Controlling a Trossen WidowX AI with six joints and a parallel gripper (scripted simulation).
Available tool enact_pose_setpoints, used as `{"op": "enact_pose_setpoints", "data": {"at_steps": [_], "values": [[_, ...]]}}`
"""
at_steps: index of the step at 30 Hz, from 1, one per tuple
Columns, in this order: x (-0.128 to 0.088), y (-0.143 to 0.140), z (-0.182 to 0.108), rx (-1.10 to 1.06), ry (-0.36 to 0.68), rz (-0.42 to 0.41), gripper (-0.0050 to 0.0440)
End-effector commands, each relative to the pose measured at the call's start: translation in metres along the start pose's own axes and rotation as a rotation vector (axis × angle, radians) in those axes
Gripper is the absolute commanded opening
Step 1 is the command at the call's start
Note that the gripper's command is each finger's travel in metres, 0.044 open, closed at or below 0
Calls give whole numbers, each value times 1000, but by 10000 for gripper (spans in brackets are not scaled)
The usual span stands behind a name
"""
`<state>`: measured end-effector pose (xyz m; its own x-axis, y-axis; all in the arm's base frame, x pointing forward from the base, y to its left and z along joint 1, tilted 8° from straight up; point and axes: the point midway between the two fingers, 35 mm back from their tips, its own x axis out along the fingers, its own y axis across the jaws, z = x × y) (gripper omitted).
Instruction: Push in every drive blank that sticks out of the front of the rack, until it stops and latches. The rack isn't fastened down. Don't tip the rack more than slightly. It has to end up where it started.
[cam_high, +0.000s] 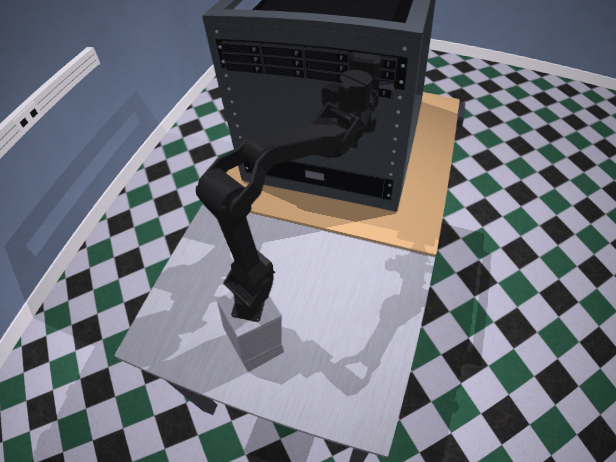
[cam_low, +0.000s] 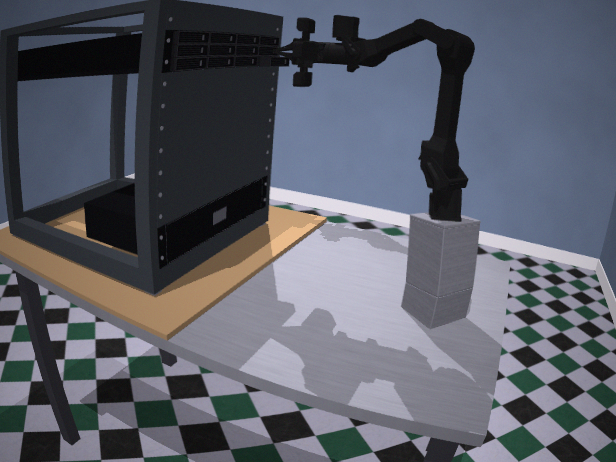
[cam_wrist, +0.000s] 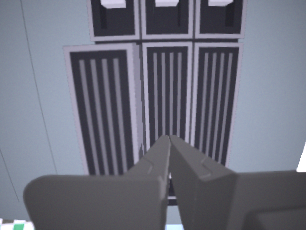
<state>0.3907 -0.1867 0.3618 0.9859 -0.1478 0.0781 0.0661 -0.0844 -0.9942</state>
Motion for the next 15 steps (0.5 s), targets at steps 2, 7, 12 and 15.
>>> {"op": "enact_pose_setpoints", "data": {"at_steps": [2,7,12,15], "values": [[1,-12,0,-15,4,-25,-50],[3,-13,0,-15,4,-25,-50],[4,-13,0,-15,4,-25,-50],[4,-13,0,-15,4,-25,-50]]}}
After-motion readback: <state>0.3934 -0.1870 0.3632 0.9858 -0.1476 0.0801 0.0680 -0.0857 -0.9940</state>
